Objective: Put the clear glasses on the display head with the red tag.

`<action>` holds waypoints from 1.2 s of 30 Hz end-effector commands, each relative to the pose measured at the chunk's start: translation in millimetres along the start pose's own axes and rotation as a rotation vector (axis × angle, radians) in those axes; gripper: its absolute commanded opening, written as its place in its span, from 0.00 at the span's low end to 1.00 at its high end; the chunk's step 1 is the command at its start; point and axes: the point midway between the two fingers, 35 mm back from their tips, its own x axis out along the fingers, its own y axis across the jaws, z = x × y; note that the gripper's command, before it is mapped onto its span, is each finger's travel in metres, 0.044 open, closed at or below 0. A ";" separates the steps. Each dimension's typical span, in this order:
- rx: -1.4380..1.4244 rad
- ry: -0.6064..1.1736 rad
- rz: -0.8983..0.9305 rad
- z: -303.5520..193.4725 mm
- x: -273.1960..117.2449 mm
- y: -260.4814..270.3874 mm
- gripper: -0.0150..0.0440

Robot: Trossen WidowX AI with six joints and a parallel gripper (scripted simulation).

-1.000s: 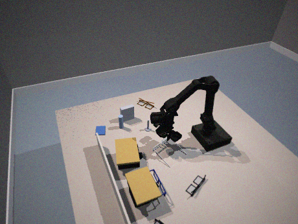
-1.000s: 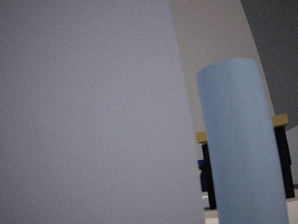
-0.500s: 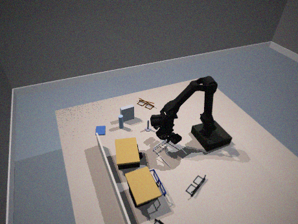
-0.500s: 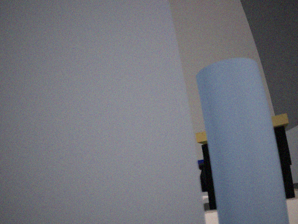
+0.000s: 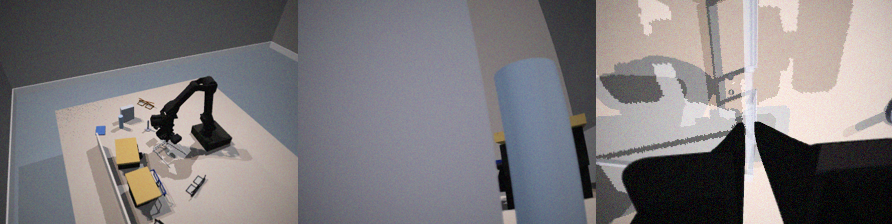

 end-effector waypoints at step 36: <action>0.077 0.008 -0.012 10.2 -101.3 3.5 0.25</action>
